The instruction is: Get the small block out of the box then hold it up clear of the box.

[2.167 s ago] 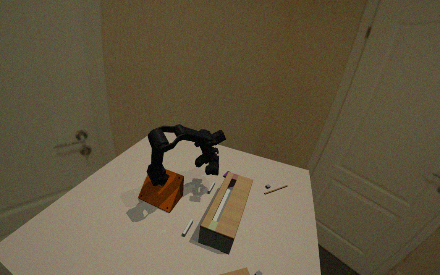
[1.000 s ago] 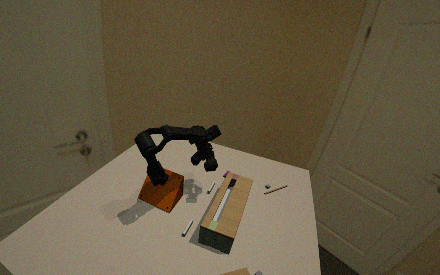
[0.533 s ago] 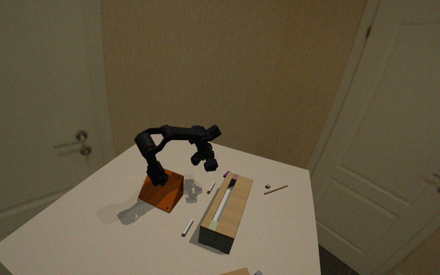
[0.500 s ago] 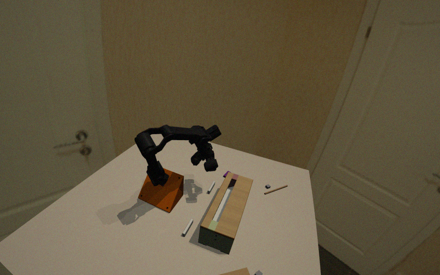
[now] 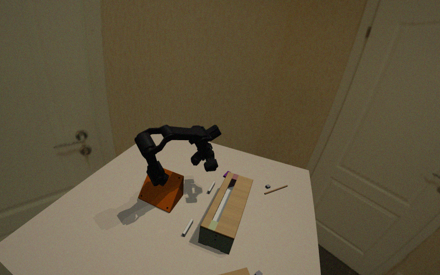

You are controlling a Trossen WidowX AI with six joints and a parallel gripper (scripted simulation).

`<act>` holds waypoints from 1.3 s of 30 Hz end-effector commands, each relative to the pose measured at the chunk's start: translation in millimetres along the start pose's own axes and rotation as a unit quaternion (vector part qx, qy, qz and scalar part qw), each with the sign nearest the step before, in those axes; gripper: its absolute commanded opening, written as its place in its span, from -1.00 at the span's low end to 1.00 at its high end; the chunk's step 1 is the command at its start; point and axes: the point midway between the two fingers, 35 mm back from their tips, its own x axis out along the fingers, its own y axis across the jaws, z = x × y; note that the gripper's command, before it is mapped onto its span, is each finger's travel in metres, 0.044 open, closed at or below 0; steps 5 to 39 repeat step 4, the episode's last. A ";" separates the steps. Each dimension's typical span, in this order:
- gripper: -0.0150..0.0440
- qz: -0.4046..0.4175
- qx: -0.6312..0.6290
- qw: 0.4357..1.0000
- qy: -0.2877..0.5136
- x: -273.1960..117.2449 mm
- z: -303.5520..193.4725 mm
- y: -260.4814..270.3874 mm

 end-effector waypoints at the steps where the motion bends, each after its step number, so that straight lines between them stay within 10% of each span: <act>1: -0.49 -0.002 -0.003 1.000 0.000 -0.5 0.3 -1.1; 39: -0.49 -0.002 -0.003 1.000 0.000 -0.5 0.3 -1.1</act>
